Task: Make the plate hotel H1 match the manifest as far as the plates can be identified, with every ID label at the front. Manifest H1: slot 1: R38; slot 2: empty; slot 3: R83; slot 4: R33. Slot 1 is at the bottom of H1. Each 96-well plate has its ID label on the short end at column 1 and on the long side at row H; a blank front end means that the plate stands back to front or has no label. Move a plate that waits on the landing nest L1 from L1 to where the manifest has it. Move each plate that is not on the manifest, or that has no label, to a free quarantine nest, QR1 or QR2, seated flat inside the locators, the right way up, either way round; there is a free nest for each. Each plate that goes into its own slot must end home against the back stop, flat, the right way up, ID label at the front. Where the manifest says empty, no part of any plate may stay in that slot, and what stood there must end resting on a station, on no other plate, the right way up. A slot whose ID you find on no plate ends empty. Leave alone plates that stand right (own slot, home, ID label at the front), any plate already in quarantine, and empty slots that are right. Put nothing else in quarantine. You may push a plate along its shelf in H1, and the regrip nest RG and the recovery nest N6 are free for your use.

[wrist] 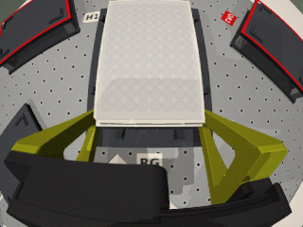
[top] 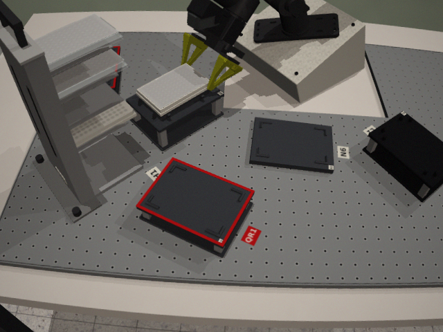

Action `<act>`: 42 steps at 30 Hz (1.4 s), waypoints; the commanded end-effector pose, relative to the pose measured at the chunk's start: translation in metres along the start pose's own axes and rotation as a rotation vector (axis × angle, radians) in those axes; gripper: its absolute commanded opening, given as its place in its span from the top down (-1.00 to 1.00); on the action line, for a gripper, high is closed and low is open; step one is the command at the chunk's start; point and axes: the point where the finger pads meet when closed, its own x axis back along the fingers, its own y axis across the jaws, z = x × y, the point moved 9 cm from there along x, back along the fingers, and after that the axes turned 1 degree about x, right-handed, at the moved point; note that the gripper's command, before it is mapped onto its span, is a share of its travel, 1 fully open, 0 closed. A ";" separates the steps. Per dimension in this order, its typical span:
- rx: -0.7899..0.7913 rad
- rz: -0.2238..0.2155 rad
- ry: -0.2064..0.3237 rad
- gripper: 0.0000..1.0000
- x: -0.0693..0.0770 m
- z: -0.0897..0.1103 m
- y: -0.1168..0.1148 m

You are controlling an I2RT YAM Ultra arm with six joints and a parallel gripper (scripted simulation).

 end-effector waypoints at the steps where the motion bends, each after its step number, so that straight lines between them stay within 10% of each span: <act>1: 0.005 0.000 -0.055 -0.70 -0.001 -0.017 0.000; 42: 0.004 0.003 -0.039 -0.84 -0.012 0.003 0.000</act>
